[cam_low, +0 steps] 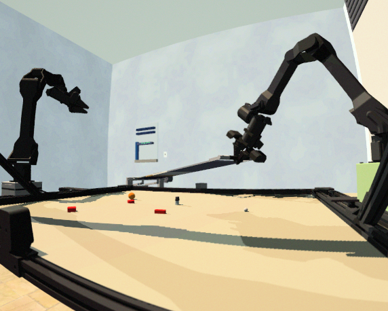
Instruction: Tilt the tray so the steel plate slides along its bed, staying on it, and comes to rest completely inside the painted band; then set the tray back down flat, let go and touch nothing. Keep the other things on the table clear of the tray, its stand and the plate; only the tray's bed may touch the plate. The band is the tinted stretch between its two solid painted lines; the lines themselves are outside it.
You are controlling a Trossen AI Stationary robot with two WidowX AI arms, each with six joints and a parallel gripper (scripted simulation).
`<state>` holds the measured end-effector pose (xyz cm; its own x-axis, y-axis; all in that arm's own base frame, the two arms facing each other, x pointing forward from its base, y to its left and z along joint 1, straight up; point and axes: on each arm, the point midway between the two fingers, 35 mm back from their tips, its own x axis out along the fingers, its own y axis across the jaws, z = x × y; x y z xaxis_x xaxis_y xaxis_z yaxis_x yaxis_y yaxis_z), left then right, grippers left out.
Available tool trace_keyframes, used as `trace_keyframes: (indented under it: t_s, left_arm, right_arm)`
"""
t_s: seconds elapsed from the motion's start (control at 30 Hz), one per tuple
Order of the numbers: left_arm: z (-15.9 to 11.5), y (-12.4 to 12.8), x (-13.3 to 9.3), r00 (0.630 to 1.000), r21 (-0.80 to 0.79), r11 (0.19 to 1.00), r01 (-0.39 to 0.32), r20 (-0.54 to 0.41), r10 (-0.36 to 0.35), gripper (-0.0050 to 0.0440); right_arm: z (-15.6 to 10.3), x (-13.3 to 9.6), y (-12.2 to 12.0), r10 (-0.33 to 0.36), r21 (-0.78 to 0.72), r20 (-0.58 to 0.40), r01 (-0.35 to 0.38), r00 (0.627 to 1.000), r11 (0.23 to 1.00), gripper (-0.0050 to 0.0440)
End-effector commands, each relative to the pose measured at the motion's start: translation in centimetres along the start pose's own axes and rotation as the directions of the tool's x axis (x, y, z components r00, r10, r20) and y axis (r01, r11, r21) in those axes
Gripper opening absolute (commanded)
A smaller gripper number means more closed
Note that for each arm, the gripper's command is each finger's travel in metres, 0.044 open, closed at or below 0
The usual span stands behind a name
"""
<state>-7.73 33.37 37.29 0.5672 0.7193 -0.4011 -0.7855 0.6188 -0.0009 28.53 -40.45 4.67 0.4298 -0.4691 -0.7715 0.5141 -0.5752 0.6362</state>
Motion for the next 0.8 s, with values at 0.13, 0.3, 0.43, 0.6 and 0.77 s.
trace_keyframes:
  t_s: [0.13,0.3,0.43,0.6,0.77]
  left_arm:
    - [0.07,-0.05,-0.01,1.000,0.002,1.000,0.001,0.003,-0.001,0.0440]
    - [0.07,-0.05,-0.01,1.000,0.002,1.000,0.001,0.003,-0.001,0.0440]
    - [0.07,-0.05,-0.01,1.000,0.002,1.000,0.001,0.003,-0.001,0.0440]
    - [0.07,-0.05,-0.01,1.000,0.002,1.000,0.001,0.003,-0.001,0.0440]
    - [0.07,-0.05,-0.01,1.000,0.002,1.000,0.001,0.003,-0.001,0.0440]
  right_arm:
    - [0.14,2.13,-1.32,-0.036,-0.001,0.007,0.036,0.999,0.999,0.0000]
    - [0.14,1.89,-1.08,-0.034,-0.001,0.007,0.034,0.999,0.999,0.0000]
    - [0.14,1.78,-0.96,-0.034,-0.001,0.007,0.034,0.999,0.999,0.0000]
    - [0.14,1.51,-0.68,-0.033,-0.001,0.007,0.033,0.999,0.999,0.0000]
    - [0.13,1.23,-0.40,-0.031,-0.001,0.007,0.031,0.999,1.000,0.0000]
